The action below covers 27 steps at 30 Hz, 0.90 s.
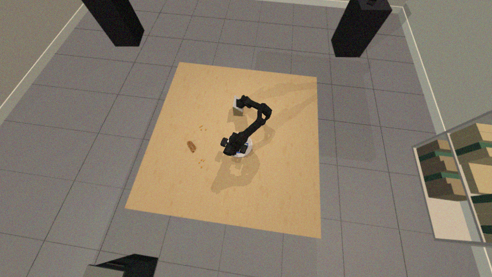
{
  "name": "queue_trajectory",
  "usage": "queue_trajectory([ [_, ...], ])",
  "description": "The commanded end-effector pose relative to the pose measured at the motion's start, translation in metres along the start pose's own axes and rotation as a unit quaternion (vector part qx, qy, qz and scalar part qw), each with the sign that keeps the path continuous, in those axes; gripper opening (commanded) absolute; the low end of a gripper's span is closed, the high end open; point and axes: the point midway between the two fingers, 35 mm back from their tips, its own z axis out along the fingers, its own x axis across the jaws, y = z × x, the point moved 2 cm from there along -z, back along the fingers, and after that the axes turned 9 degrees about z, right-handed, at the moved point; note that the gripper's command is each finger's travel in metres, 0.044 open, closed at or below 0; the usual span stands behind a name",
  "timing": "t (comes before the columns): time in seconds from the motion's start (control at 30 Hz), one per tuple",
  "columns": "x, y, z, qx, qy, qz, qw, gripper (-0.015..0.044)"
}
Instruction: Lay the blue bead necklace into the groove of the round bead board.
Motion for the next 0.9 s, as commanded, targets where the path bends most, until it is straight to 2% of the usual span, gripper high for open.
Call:
queue_trajectory([
  [0.0, -0.0006, -0.0023, 0.0079, 0.003, 0.001, 0.003, 1.0, 0.012],
  [0.17, -0.0006, -0.0025, 0.0089, 0.003, 0.001, 0.003, 1.0, 0.012],
  [0.33, -0.0002, -0.0013, 0.0067, 0.002, 0.0, 0.001, 1.0, 0.0],
  [0.87, -0.0002, -0.0013, 0.0067, 0.002, 0.0, 0.001, 1.0, 0.0],
])
